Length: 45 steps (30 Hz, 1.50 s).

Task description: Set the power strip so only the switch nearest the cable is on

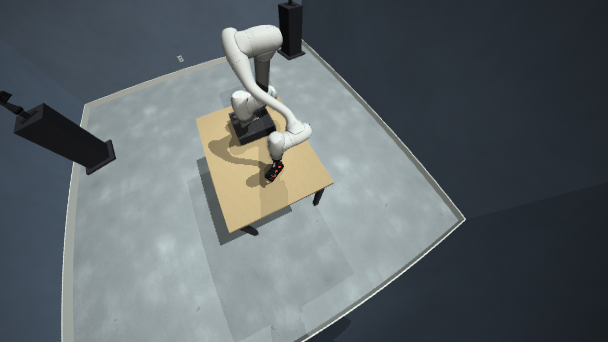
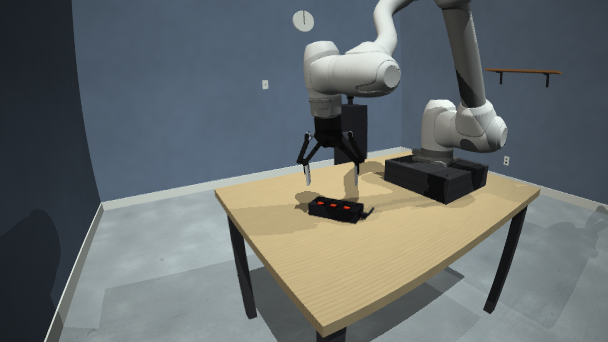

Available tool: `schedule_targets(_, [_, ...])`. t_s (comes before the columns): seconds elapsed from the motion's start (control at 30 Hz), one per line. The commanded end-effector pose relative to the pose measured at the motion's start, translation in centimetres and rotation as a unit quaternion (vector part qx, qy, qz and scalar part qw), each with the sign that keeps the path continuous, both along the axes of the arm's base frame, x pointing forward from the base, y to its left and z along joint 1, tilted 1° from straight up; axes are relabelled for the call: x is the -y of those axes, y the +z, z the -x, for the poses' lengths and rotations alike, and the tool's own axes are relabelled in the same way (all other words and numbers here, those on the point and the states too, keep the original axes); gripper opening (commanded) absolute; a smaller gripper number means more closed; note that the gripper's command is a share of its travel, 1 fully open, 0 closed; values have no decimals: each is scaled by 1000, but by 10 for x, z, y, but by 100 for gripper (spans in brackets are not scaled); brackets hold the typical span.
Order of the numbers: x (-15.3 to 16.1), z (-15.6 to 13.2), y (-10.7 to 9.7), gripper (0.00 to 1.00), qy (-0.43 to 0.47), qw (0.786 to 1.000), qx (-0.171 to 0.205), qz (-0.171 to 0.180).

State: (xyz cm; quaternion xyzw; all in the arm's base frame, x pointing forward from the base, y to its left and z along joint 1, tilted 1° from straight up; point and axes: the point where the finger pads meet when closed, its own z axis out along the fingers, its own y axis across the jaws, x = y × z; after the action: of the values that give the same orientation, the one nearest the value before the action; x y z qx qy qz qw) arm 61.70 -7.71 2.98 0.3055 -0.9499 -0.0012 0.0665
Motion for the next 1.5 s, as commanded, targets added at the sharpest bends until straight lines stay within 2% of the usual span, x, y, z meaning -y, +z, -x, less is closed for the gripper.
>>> schedule_targets(0.0, [0,0,0,100,0,1000,0,0])
schedule_targets(1.27, [0,0,0,100,-2,1000,0,0])
schedule_targets(1.4, [2,5,5,100,-34,999,6,3])
schedule_targets(1.47, [5,18,16,100,-119,993,20,8])
